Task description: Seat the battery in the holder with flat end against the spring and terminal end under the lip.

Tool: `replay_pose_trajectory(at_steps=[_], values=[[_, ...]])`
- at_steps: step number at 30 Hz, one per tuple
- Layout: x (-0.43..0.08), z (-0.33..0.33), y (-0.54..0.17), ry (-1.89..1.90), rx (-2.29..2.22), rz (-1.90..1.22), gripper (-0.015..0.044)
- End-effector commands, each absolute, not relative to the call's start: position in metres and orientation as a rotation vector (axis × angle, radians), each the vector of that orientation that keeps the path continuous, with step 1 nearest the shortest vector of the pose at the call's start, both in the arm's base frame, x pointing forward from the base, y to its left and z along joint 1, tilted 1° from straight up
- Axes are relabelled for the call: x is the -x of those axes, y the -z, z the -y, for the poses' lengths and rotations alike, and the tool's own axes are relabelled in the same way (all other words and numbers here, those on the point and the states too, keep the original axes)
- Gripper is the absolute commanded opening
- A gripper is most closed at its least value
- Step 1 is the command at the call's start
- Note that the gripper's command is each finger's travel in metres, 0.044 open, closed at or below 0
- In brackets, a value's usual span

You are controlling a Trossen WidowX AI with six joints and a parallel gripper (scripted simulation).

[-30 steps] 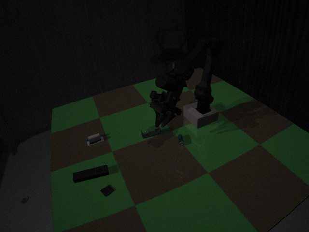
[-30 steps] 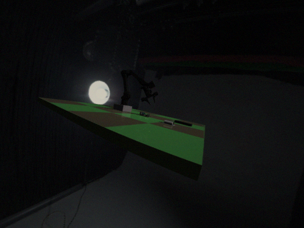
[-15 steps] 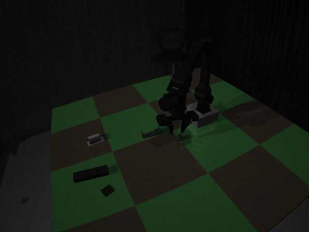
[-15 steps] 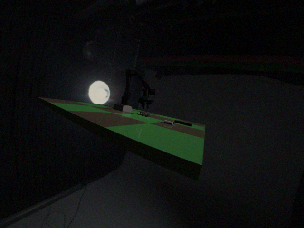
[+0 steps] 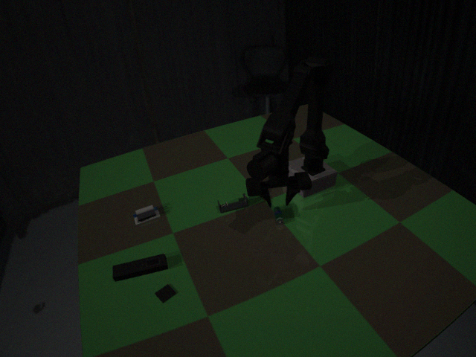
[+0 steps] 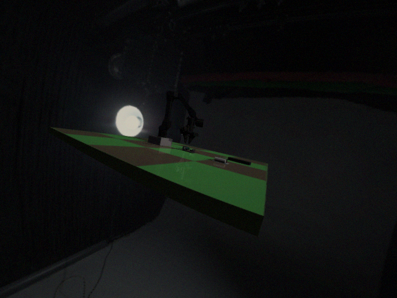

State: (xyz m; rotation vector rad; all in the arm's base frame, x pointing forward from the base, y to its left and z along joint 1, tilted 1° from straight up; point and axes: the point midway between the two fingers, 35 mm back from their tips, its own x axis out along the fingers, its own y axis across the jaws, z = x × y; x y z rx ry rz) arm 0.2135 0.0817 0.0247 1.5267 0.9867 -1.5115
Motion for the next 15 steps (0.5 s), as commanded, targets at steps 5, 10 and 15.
replay_pose_trajectory(at_steps=[5, 10, 15], values=[[-0.216, -0.083, -0.013, 1.517, -1.535, -0.985, 0.0236], [-0.216, -0.084, -0.005, 1.517, -1.535, -0.985, 0.0236], [-0.216, -0.084, 0.003, 1.517, -1.535, -0.985, 0.0236]])
